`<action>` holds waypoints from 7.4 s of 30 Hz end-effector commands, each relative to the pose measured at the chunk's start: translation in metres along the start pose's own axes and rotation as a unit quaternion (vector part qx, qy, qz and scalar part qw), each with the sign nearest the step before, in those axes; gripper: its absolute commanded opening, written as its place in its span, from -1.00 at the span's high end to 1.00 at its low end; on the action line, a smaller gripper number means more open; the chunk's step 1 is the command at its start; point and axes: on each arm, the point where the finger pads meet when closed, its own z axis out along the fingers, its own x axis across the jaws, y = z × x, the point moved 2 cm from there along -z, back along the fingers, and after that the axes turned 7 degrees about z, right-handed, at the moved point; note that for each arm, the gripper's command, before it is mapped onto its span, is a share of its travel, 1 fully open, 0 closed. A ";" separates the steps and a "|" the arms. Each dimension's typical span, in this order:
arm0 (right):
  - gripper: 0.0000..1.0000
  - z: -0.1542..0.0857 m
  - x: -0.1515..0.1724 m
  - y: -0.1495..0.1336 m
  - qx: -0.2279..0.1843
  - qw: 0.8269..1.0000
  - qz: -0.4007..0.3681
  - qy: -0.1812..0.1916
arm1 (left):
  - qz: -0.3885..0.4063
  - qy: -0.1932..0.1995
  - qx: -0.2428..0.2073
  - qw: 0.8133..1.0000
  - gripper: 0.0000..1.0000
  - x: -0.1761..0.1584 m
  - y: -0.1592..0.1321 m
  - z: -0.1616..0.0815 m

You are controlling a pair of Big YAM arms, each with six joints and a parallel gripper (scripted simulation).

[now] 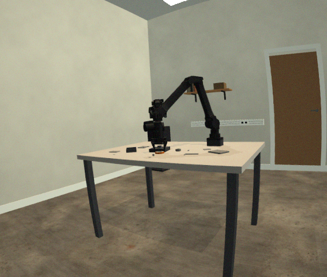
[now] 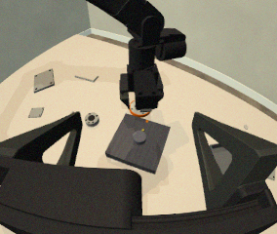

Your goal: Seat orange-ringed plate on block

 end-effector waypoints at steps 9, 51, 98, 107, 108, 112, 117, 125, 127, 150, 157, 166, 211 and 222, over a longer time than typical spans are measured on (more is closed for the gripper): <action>-1.00 0.001 0.000 0.007 -0.010 1.000 0.002 0.000 | 0.007 0.019 0.009 1.000 -0.19 0.011 -0.005 -0.061; -1.00 -0.024 -0.003 -0.012 0.133 0.991 0.007 -0.027 | -0.164 0.015 0.002 0.986 -0.19 0.003 0.109 -0.084; -1.00 -0.024 -0.003 -0.012 0.133 0.991 0.007 -0.027 | -0.715 -0.006 0.005 0.699 -0.19 -0.004 0.120 -0.059; -1.00 -0.024 -0.003 -0.012 0.133 0.991 0.007 -0.027 | -0.715 -0.003 0.003 0.699 -0.19 0.000 0.119 -0.048; -1.00 -0.024 -0.003 -0.012 0.133 0.991 0.007 -0.027 | -0.715 0.001 0.001 0.699 -0.19 0.003 0.118 -0.050; -1.00 -0.024 -0.003 -0.012 0.133 0.991 0.007 -0.027 | -0.715 -0.001 0.002 0.699 -0.19 0.003 0.119 -0.050; -1.00 -0.024 -0.003 -0.012 0.133 0.991 0.007 -0.027 | -0.751 0.008 -0.004 0.660 -0.19 0.014 0.119 -0.056; -1.00 -0.024 -0.003 -0.012 0.133 0.991 0.007 -0.027 | -0.746 -0.007 0.006 0.666 -0.19 -0.003 0.120 -0.036; -1.00 -0.024 -0.003 -0.012 0.133 0.991 0.007 -0.027 | -0.745 -0.001 0.002 0.667 -0.19 0.004 0.119 -0.036; -1.00 -0.024 -0.003 -0.012 0.133 0.991 0.007 -0.027 | -0.731 -0.027 0.022 0.682 -0.19 -0.017 0.121 0.007; -1.00 -0.024 -0.003 -0.012 0.133 0.991 0.007 -0.027 | -0.728 -0.040 0.031 0.683 -0.19 -0.024 0.123 0.009; -1.00 -0.024 -0.003 -0.012 0.133 0.991 0.007 -0.027 | -0.729 -0.006 0.006 0.684 -0.19 -0.002 0.118 -0.023; -1.00 -0.024 -0.003 -0.012 0.133 0.991 0.007 -0.027 | -0.737 0.034 -0.025 0.674 -1.00 0.023 0.110 -0.099; -1.00 -0.024 -0.003 -0.012 0.133 0.991 0.007 -0.027 | -0.737 -0.004 0.002 0.676 -1.00 0.001 0.116 -0.081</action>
